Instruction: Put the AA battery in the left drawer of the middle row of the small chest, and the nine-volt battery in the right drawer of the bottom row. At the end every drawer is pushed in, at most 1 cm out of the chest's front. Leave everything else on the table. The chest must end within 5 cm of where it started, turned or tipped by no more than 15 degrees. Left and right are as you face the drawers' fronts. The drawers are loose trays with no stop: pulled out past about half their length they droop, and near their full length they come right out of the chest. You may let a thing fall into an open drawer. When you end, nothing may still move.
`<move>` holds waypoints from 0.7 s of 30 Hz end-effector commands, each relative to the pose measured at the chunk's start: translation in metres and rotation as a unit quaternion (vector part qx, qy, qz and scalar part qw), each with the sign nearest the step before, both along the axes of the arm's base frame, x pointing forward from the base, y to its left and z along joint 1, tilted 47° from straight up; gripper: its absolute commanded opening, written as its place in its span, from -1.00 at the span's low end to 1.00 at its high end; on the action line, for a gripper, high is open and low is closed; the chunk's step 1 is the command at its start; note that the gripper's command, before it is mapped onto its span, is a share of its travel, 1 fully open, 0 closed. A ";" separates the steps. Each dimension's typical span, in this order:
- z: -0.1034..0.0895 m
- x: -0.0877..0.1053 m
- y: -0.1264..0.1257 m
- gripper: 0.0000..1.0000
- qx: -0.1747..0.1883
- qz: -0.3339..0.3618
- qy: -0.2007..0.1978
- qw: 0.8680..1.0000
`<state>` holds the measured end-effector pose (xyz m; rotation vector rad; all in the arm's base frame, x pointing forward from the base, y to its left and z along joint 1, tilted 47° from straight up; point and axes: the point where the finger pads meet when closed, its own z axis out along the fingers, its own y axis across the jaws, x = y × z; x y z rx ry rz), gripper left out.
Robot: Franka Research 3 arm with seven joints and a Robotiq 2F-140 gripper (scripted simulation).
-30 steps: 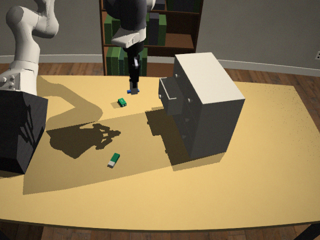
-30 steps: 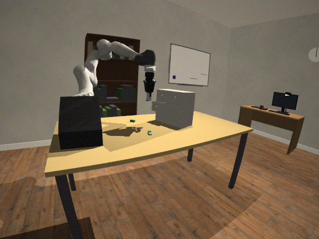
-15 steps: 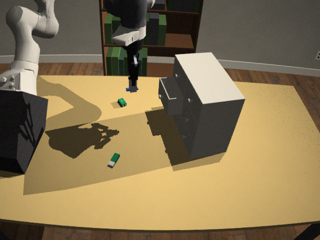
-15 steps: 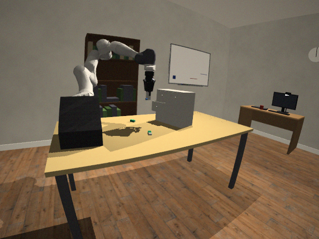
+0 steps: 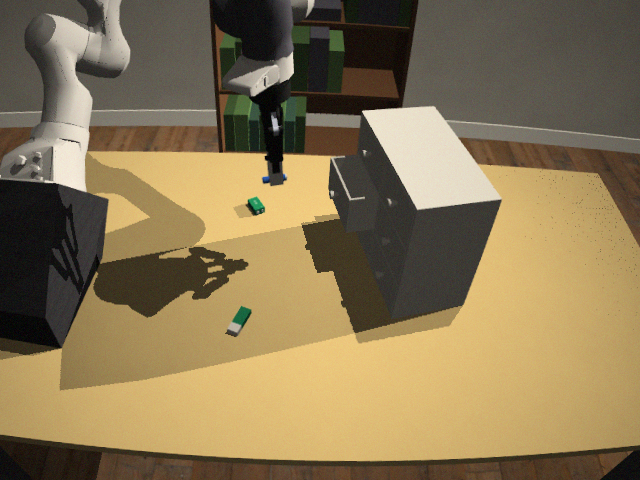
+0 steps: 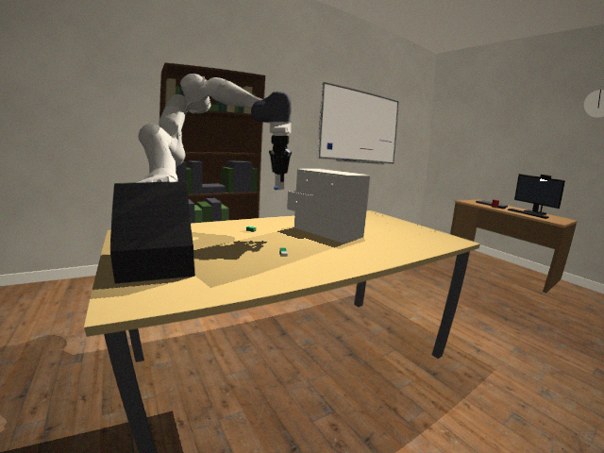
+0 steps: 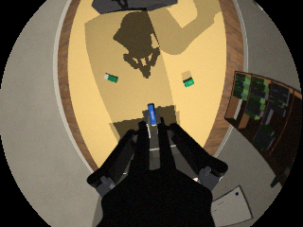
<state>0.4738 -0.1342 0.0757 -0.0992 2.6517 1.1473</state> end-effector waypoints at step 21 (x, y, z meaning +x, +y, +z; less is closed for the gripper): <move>-0.008 -0.007 0.003 -0.89 0.041 -0.186 -0.198 0.962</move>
